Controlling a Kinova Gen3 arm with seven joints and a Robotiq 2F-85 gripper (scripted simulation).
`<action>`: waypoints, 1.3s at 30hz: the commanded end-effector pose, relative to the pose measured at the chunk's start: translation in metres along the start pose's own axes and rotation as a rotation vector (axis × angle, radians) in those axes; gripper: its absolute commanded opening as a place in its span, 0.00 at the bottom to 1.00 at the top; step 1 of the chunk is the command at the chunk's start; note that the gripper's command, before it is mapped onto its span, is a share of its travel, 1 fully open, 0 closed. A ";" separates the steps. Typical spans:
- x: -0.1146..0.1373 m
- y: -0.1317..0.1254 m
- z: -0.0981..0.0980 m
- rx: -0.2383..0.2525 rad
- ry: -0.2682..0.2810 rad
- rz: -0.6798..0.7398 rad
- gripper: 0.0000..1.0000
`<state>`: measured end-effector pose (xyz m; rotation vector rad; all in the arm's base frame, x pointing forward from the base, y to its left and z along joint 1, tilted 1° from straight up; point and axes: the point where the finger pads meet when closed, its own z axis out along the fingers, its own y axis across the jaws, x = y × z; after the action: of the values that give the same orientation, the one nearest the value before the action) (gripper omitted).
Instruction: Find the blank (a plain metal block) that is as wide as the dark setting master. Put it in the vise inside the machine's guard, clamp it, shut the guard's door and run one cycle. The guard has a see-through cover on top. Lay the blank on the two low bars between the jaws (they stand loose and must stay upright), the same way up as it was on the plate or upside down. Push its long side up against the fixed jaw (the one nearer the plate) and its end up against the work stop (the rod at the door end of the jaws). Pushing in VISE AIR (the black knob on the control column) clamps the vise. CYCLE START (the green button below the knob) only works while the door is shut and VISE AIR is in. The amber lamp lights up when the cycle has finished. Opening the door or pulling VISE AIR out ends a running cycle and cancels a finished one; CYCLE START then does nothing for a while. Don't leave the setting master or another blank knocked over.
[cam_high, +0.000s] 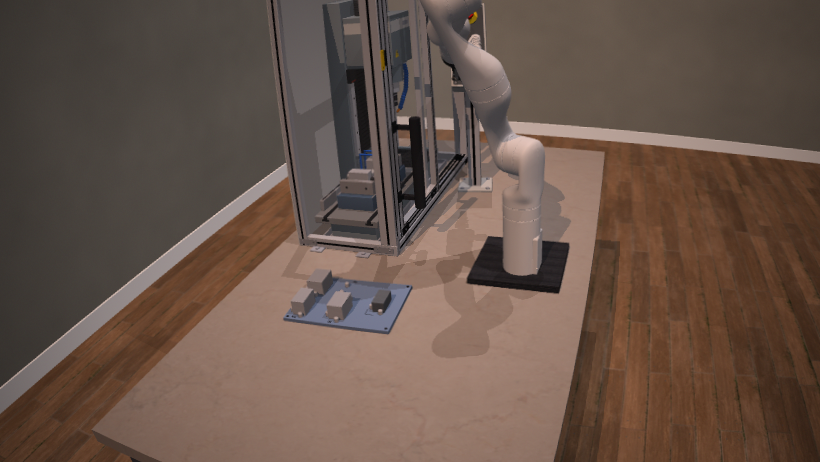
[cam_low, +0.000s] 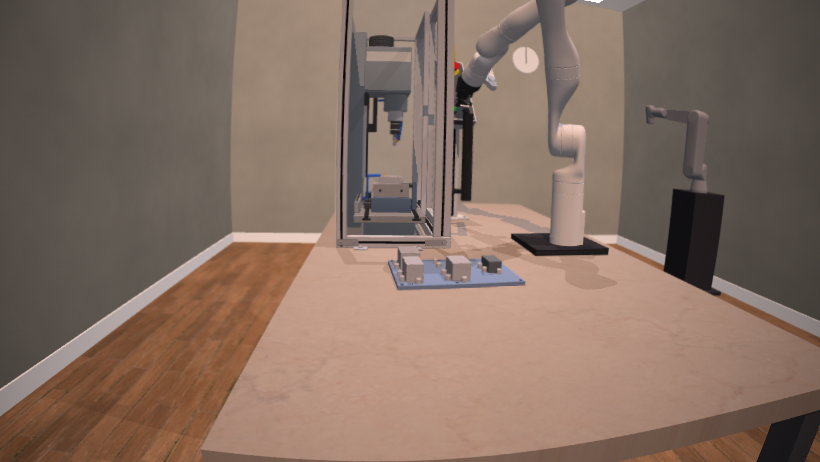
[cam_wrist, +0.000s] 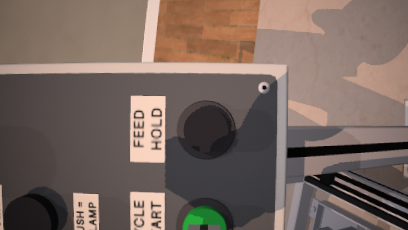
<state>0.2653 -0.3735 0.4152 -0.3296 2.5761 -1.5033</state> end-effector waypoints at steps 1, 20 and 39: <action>0.000 -0.001 0.000 0.001 -0.001 0.000 0.10; 0.000 -0.001 -0.030 0.001 -0.001 0.000 0.10; 0.000 -0.001 -0.063 0.001 -0.001 0.000 0.10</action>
<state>0.2513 -0.3225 0.4450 -0.3302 2.5762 -1.5025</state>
